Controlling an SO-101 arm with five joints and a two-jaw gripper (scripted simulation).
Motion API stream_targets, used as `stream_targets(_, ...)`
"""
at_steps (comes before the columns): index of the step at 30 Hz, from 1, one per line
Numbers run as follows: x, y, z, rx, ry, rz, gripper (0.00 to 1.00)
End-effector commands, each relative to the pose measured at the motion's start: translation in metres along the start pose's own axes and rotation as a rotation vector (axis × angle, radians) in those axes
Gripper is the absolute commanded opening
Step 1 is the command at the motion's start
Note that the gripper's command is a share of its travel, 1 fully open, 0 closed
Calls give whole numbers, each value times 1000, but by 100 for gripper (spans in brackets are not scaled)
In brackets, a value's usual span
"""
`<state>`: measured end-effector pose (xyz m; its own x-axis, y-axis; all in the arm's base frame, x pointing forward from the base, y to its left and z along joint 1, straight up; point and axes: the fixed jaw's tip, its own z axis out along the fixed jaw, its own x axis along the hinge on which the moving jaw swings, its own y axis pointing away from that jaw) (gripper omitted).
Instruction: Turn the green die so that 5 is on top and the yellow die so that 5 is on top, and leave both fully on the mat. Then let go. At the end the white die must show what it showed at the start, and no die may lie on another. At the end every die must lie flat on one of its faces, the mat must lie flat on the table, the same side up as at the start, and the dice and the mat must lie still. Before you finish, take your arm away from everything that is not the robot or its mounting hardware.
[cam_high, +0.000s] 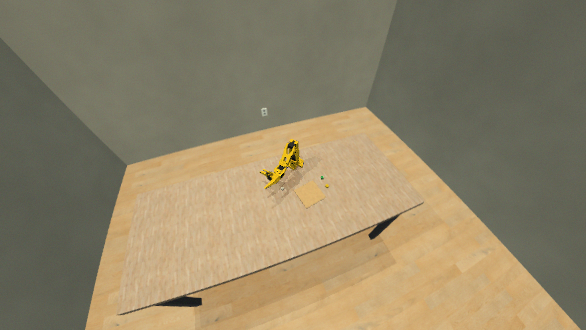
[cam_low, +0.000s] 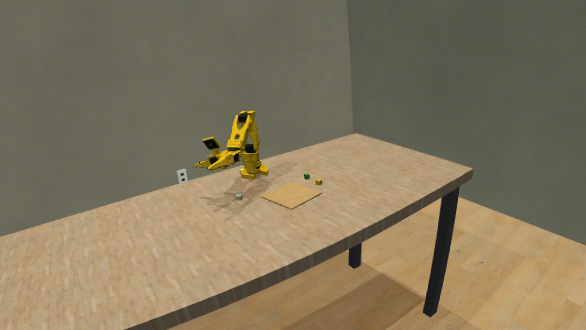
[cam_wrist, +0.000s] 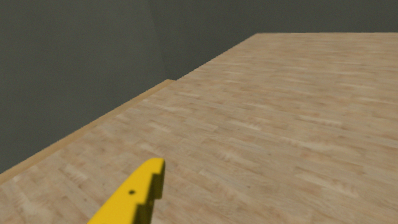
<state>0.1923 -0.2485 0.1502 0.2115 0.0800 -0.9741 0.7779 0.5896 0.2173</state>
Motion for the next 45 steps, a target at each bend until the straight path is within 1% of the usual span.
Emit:
stream_targets(1,-1,0,0,-1,-4,1,100)
stream_targets(20,1,0,-1,-1,4,1,100)
stream_targets(23,2,3,-1,-10,13,0,99)
stream_targets(26,6,11,-1,-31,37,-1,98)
stream_targets(29,13,24,-3,-68,79,-6,96)
stream_targets(32,23,42,-7,-122,139,-14,92)
stream_targets(34,23,42,-7,-122,139,-14,92)
stream_targets(37,36,66,-14,-194,216,-30,88)
stream_targets(39,46,84,-22,-251,276,-46,84)
stream_targets(41,57,103,-32,-315,341,-68,80)
stream_targets(43,67,122,-46,-384,410,-95,76)
stream_targets(45,78,141,-62,-457,480,-129,72)
